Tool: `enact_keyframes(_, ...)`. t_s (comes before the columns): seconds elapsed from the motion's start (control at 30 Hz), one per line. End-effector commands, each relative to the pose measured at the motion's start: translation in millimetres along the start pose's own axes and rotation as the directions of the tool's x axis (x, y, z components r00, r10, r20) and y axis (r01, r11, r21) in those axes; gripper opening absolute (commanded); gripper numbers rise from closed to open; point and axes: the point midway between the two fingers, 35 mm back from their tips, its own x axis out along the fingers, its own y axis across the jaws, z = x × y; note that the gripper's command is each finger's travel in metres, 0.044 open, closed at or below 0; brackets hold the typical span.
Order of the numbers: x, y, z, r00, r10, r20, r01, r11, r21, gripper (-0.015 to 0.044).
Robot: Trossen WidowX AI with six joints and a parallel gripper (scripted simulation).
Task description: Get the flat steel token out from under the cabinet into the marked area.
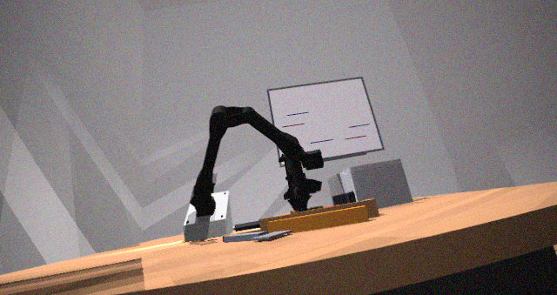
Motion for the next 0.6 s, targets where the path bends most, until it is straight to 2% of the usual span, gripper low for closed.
enact_keyframes(0.0, 0, 0, 6, 1.000, -0.002, 0.002, 0.002, 1.000, 0.005, 0.0000)
enact_keyframes(0.57, 0, -1, 23, 1.000, -0.002, 0.002, 0.002, 1.000, 0.005, 0.0000)
